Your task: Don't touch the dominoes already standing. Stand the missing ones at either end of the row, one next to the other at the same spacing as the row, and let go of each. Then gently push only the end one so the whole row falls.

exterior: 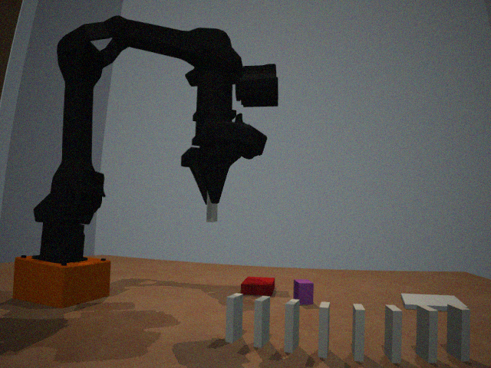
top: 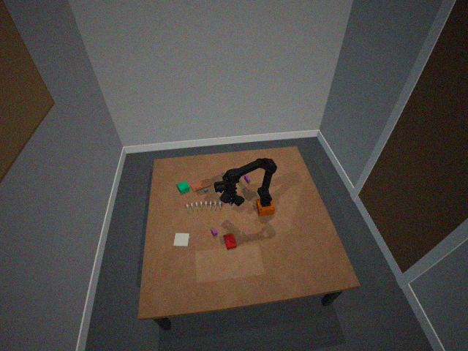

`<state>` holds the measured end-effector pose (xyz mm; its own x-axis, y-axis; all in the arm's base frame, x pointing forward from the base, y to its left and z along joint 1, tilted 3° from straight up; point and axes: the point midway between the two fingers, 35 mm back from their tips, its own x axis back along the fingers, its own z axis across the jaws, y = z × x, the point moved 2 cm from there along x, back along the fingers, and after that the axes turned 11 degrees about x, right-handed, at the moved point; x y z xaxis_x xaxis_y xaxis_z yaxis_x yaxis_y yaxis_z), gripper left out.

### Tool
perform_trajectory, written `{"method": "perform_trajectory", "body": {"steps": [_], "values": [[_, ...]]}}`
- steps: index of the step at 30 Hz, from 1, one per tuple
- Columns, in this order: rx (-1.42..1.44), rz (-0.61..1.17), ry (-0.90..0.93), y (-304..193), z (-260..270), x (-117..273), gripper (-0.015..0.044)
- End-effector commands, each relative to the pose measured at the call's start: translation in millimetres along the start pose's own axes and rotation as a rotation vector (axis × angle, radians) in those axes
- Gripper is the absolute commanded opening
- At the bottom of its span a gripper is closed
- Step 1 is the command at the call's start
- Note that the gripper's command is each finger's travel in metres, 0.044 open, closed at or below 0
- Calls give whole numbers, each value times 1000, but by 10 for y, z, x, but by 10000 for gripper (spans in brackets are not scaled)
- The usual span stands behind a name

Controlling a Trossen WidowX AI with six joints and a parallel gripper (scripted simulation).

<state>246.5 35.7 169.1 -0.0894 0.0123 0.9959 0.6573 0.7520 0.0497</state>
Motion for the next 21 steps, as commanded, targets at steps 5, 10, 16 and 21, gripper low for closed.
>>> {"method": "perform_trajectory", "body": {"steps": [5,10,16,21], "values": [[-832,20,7,-454,-833,-25,107],[-832,20,7,-454,-833,-25,107],[-832,20,7,-454,-833,-25,107],[-832,19,7,-441,-858,-159,107]]}}
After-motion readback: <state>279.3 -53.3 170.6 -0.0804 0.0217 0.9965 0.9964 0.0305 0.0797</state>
